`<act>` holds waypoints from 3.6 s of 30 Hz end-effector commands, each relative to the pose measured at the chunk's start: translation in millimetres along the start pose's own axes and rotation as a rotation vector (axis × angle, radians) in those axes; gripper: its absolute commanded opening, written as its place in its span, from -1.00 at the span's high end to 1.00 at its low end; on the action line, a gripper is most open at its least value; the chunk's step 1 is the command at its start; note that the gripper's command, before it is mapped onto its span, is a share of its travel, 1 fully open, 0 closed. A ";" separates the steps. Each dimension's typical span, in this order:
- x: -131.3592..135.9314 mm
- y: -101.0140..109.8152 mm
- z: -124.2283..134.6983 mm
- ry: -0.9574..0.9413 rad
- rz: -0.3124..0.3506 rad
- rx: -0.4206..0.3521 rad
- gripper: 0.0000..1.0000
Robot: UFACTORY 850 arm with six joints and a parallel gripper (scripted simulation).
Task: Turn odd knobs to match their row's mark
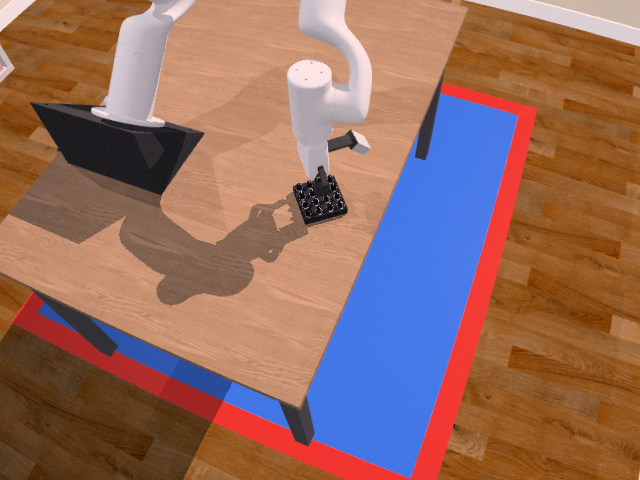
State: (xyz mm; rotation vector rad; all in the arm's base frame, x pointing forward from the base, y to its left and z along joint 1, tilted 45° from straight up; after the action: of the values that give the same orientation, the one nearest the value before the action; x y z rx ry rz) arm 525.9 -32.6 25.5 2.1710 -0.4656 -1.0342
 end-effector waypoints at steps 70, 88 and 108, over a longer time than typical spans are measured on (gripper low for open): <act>1.7 0.9 35.7 0.001 0.001 0.001 -1.00; 2.2 1.0 51.5 0.001 0.001 0.001 -1.00; 2.2 1.0 51.6 0.001 0.001 0.001 -1.00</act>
State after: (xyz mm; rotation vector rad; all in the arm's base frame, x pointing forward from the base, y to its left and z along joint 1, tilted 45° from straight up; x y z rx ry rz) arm 486.2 -55.8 1.1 2.1719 -0.4650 -1.0344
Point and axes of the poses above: the point where the finger pads meet when closed, its own y axis back along the fingers, its own x axis across the jaws, z = x × y, the point moved 5 cm from there along y, back along the fingers
